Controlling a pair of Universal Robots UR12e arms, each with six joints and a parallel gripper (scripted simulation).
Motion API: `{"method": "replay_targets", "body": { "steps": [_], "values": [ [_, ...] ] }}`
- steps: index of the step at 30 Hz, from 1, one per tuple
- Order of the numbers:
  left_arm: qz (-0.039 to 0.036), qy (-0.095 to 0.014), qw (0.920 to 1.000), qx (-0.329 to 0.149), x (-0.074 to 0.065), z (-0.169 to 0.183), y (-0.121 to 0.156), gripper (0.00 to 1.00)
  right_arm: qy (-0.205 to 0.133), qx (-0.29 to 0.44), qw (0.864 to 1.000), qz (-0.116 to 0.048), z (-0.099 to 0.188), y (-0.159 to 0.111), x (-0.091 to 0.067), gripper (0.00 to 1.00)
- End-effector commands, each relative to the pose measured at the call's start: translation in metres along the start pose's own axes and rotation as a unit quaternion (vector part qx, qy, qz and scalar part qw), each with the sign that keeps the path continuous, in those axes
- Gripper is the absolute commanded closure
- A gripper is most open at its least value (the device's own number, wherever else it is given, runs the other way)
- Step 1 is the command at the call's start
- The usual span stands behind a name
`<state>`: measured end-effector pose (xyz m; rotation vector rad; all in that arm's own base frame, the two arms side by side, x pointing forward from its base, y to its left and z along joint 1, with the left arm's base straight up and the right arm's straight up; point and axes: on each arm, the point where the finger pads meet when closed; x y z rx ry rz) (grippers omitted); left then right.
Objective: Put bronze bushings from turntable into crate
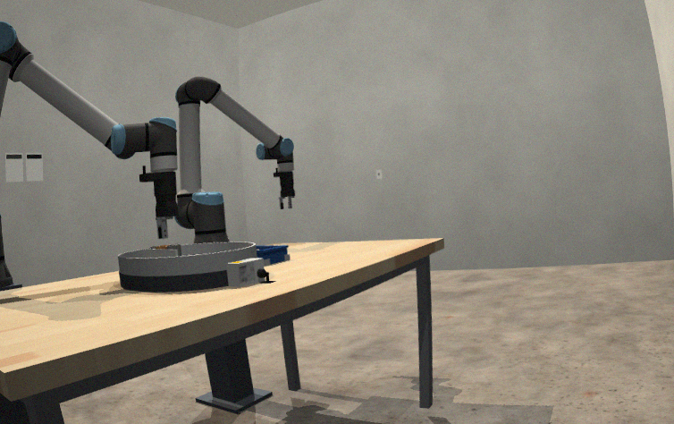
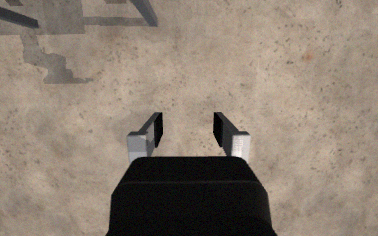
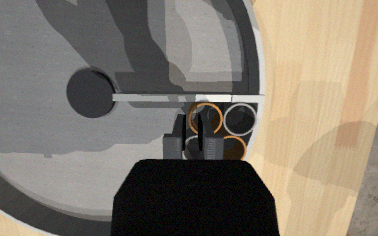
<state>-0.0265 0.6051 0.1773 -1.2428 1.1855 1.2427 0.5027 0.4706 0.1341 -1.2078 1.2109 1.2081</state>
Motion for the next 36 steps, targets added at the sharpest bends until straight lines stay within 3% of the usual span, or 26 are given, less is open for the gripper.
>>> {"method": "replay_targets", "body": {
  "steps": [1,11,18,36],
  "values": [
    [0.0005,0.000,1.0000,0.000,0.000,-0.002,0.002,0.00,0.000,0.000,1.000,0.000,0.000,0.000,0.000,0.64],
    [0.0005,0.000,1.0000,0.000,0.000,-0.002,0.002,0.00,0.000,0.000,1.000,0.000,0.000,0.000,0.001,0.64],
    [0.0005,0.000,1.0000,0.000,0.000,-0.002,0.002,0.00,0.001,0.000,1.000,0.001,-0.001,0.001,0.024,0.64],
    [0.0005,0.000,1.0000,0.000,0.000,-0.002,0.002,0.00,-0.002,0.000,1.000,-0.001,0.002,0.000,0.020,0.64]
  ]
}}
Point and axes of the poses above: on each arm, the point where the finger pads meet when closed, its own x axis out along the fingers, its own y axis across the jaws, z = x × y
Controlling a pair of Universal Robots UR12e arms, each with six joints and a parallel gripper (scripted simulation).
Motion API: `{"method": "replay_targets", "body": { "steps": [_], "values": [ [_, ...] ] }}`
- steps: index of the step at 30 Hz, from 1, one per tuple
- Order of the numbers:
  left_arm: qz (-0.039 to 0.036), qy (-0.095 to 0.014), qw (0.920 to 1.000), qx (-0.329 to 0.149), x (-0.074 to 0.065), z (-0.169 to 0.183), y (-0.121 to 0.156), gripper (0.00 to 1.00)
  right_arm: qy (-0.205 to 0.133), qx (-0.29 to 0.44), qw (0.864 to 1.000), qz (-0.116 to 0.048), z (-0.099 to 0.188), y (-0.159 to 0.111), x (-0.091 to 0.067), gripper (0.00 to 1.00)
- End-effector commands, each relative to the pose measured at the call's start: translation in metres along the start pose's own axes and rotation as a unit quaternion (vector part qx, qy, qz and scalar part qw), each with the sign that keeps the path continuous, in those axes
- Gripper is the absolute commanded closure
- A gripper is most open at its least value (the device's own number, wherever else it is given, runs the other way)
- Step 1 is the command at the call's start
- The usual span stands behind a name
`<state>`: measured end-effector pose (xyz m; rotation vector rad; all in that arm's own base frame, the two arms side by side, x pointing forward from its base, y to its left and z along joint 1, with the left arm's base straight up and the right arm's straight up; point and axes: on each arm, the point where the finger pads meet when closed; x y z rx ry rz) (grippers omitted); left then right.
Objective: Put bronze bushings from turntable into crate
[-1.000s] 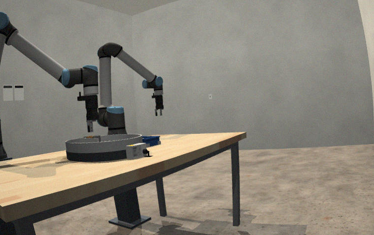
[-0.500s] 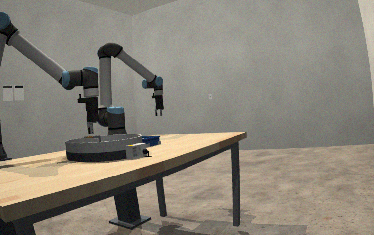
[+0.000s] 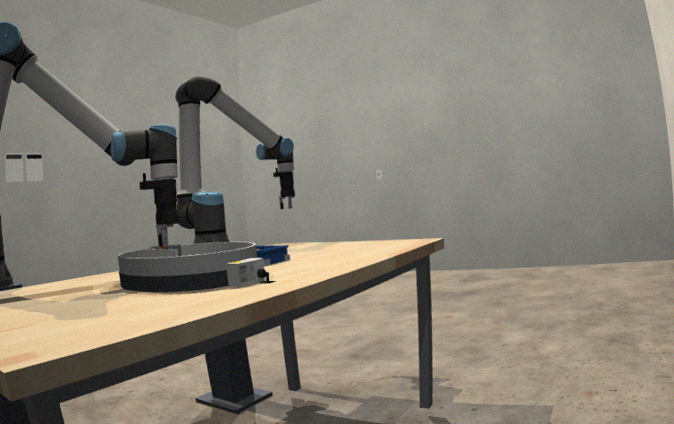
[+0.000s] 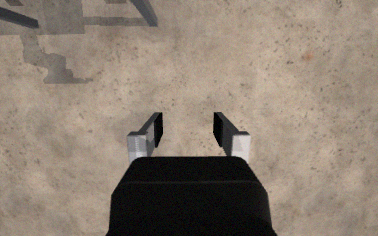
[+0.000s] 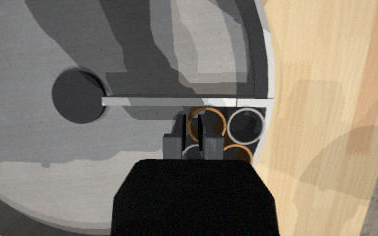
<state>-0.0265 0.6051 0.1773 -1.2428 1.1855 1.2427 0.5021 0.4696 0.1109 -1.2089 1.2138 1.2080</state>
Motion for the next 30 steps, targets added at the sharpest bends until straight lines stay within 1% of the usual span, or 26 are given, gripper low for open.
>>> {"method": "replay_targets", "body": {
  "steps": [1,20,30],
  "values": [
    [0.0005,0.000,1.0000,0.000,0.0003,-0.0016,0.0019,0.00,-0.003,0.000,1.000,-0.001,0.0029,-0.0011,-0.0031,0.64],
    [0.0005,0.000,1.0000,0.000,0.0003,-0.0016,0.0019,0.00,-0.003,0.000,1.000,-0.001,0.0030,-0.0011,-0.0030,0.64],
    [0.0005,0.000,1.0000,0.000,0.0003,-0.0016,0.0019,0.00,-0.003,-0.001,1.000,-0.001,0.0056,-0.0016,-0.0055,0.64]
  ]
}}
Point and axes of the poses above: on each arm, the point where the finger pads meet when closed, its own x axis out along the fingers, its own y axis across the jaws, z = x × y
